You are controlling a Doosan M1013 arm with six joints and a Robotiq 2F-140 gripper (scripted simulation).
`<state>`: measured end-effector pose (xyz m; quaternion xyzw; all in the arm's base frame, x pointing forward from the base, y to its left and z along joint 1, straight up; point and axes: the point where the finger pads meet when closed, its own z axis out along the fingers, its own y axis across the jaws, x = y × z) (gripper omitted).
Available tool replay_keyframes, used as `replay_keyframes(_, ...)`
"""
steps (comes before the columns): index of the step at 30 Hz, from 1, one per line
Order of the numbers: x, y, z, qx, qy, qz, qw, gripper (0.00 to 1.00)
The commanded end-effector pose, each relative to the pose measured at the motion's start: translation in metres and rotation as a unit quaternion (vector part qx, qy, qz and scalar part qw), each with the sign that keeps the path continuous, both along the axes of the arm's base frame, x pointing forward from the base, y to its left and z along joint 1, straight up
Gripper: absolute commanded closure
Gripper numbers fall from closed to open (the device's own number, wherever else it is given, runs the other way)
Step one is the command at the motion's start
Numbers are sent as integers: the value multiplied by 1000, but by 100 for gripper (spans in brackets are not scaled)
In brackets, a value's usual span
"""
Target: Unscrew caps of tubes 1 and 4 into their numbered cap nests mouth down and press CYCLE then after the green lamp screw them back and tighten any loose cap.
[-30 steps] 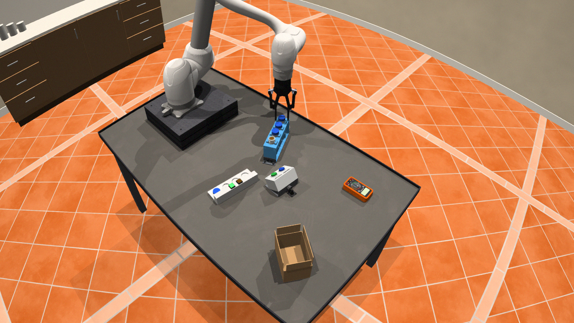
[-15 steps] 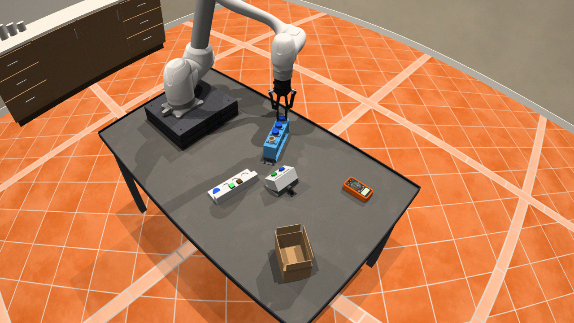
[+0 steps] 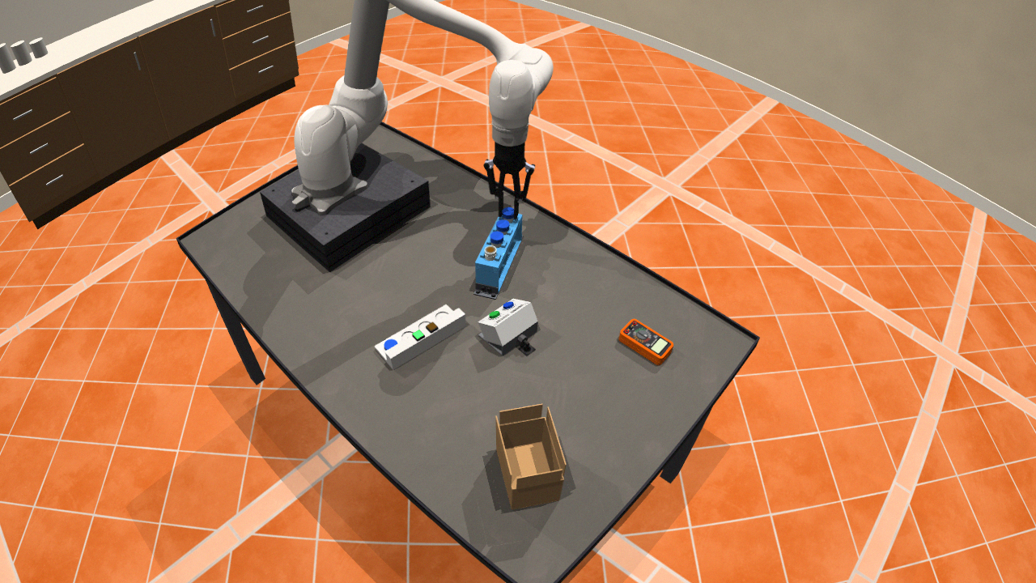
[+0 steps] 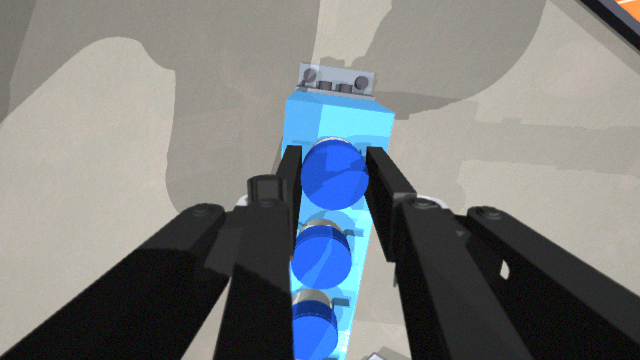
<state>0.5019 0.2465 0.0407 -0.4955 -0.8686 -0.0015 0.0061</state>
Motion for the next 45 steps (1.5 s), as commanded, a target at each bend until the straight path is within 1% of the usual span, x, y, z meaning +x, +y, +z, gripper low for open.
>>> replay_keyframes(1,0,0,1,-2,-1,-44,999,70)
replay_keyframes(7,0,0,1,-3,-1,-143,990,70)
replay_keyframes(13,0,0,1,-4,0,-242,970,70)
replay_keyframes(18,1,0,1,-4,0,-251,968,70)
replay_keyframes(19,0,0,-1,-4,0,-251,968,59)
replay_keyframes(29,1,0,0,-4,0,-251,968,59)
replay_keyframes(30,0,0,0,-4,0,-231,973,59)
replay_keyframes(32,0,0,0,-4,0,-231,973,59)
replay_keyframes(36,0,0,0,-3,0,-153,988,59)
replay_keyframes(39,0,0,0,-3,-1,-93,996,59)
replay_keyframes(42,0,0,0,-2,-1,-33,999,59)
replay_keyframes(45,0,0,0,-2,-2,27,1000,59)
